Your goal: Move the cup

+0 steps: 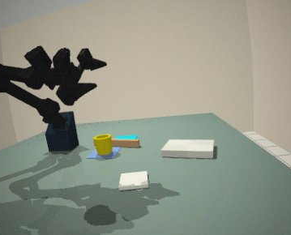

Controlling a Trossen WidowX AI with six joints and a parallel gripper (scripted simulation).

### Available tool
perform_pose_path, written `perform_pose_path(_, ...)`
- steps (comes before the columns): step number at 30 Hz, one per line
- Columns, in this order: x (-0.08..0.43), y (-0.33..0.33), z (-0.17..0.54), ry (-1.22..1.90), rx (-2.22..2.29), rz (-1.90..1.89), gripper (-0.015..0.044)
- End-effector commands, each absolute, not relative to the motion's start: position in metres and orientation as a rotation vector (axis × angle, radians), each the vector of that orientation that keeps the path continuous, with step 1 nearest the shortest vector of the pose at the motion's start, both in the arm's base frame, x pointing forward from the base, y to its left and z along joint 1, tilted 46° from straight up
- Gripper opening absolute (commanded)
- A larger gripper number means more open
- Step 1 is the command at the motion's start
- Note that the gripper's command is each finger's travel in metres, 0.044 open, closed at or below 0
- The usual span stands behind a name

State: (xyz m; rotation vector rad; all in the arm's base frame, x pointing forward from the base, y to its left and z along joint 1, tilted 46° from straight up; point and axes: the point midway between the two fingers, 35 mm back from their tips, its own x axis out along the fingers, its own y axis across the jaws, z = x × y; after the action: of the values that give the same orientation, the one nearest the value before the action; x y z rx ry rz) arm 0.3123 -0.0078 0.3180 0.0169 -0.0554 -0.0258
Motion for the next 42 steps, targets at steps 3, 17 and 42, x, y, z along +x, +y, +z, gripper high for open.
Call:
perform_pose_path(3,0.325,-0.005,0.279,0.115,-0.05,-0.051,0.0321)
perform_pose_path(17,0.251,-0.002,0.064,1.36,-1.122,0.137,0.0166)
perform_pose_path(42,0.225,-0.01,0.051,1.624,-1.549,0.305,0.0166)
